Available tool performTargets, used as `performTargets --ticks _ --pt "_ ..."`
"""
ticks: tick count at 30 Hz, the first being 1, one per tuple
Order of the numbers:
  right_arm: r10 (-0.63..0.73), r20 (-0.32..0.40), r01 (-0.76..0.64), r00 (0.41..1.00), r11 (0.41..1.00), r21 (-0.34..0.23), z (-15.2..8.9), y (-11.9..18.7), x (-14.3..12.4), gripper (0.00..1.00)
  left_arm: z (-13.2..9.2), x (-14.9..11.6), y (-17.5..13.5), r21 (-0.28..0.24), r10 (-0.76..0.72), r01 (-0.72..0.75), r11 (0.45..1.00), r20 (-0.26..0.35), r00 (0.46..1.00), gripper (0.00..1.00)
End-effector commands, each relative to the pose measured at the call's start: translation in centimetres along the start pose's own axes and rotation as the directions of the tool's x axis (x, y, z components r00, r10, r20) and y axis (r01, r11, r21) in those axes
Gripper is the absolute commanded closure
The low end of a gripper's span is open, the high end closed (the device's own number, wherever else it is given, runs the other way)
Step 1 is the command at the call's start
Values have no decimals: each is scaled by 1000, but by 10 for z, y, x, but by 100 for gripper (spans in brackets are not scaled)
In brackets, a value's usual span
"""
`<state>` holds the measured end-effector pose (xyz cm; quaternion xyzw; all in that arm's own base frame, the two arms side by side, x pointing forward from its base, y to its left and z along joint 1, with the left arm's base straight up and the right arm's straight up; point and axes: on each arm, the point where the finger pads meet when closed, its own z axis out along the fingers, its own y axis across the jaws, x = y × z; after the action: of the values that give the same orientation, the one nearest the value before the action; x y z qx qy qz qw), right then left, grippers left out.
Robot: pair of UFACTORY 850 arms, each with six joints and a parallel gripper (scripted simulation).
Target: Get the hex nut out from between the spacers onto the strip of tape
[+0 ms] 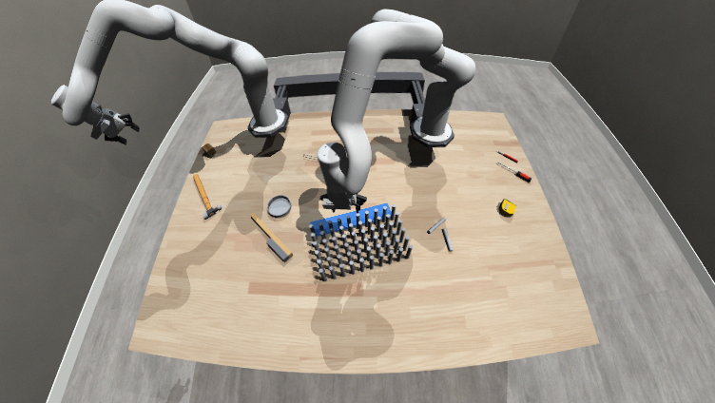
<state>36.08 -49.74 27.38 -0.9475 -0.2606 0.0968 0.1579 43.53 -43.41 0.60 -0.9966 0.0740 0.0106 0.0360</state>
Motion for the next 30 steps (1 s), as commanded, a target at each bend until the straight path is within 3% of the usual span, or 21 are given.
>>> performTargets --ticks 1,8,17,19,21,30 --pt "165 -26 -166 986 986 -36 -20 -18 -32 0 2 -18 15 -2 -71 71 997 -13 997 0" --pt "439 -88 -444 894 895 -51 -44 -56 -85 0 7 -55 39 -15 -196 196 981 -10 981 0" --pt "726 -169 -740 667 672 -31 -65 -111 -143 0 14 -101 62 -27 -342 342 939 -3 940 0" --pt "726 -169 -740 667 672 -31 -65 -111 -143 0 14 -101 62 -27 -342 342 939 -3 940 0" --pt "806 -195 -824 558 567 -14 -69 -133 -161 0 16 -118 70 -31 -396 396 918 0 918 0" --pt "942 -252 -969 221 242 56 -76 -193 -203 0 22 -160 84 -39 -520 520 853 9 854 0"
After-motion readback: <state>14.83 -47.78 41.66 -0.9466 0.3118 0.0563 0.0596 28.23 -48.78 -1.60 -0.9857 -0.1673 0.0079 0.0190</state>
